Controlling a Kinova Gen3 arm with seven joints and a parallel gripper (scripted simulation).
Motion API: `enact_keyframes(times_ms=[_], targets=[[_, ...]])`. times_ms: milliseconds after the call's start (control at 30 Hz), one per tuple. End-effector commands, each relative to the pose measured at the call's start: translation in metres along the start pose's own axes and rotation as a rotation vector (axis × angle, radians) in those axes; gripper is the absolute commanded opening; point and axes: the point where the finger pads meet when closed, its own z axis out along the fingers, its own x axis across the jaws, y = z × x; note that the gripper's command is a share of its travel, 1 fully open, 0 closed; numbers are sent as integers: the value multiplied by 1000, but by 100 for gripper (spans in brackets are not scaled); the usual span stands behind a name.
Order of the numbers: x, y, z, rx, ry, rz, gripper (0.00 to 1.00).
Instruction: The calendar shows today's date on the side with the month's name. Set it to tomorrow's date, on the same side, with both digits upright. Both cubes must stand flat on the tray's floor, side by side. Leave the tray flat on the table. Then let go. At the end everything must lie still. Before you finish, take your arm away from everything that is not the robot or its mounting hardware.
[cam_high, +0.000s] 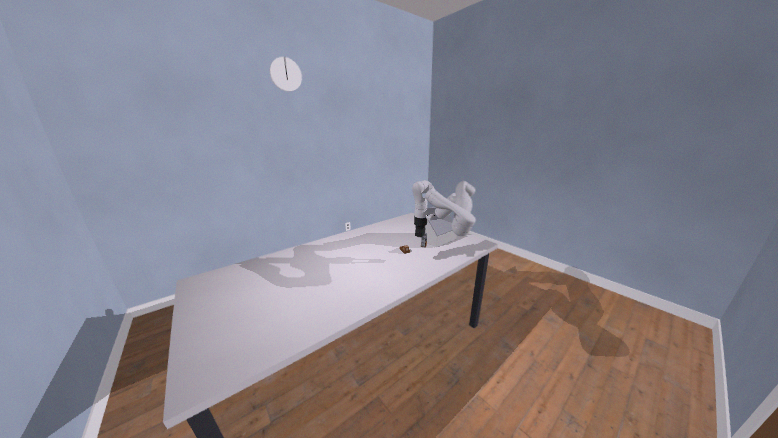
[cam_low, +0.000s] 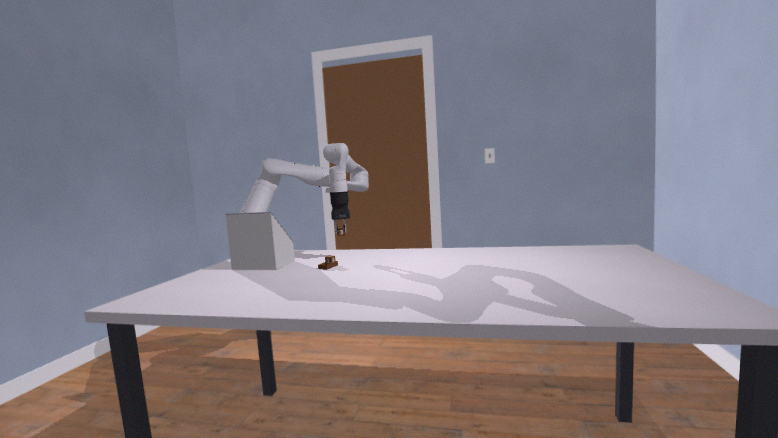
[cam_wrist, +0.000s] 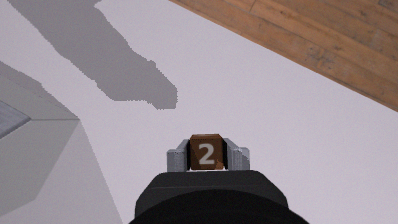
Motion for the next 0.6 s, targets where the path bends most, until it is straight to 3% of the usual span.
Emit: enact_keyframes(times_ms=[0, 567], targets=[[0, 1, 0, -1, 1, 18, 57], [3, 5, -1, -1, 1, 289, 57]])
